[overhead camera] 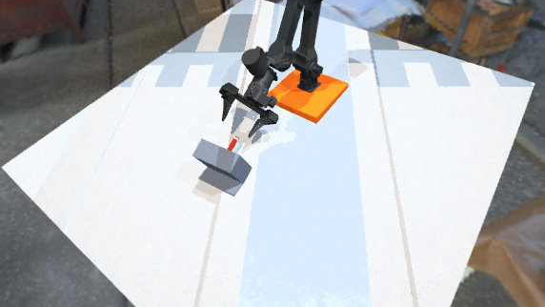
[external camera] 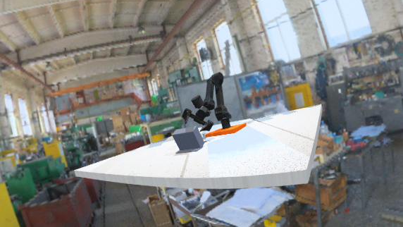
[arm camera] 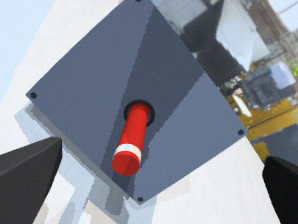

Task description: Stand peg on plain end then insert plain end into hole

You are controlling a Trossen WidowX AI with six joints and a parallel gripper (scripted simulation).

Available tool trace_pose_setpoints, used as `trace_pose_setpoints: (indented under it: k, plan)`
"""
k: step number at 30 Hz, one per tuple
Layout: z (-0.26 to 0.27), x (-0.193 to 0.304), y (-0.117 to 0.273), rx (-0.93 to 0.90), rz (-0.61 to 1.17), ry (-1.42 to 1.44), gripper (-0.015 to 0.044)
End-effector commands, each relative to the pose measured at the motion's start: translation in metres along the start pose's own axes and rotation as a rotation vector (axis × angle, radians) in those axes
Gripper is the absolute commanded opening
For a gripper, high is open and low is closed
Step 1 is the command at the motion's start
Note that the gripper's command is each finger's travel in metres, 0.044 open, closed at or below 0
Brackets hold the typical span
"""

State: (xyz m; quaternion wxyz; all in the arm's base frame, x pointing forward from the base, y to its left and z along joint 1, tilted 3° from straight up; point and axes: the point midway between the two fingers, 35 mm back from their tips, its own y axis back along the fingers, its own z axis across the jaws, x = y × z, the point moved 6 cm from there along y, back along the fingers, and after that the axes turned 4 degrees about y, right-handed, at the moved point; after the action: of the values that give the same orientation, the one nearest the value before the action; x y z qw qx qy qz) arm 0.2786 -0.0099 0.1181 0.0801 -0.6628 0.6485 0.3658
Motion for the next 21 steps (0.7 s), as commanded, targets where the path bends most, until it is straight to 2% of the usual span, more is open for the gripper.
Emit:
trace_pose_setpoints:
  k: [1,21]
  plan:
    - [0.001,0.001,0.003,-0.003,0.0,0.004,0.044]
    - [-0.001,0.0,0.017,-0.001,0.0,0.003,0.044]
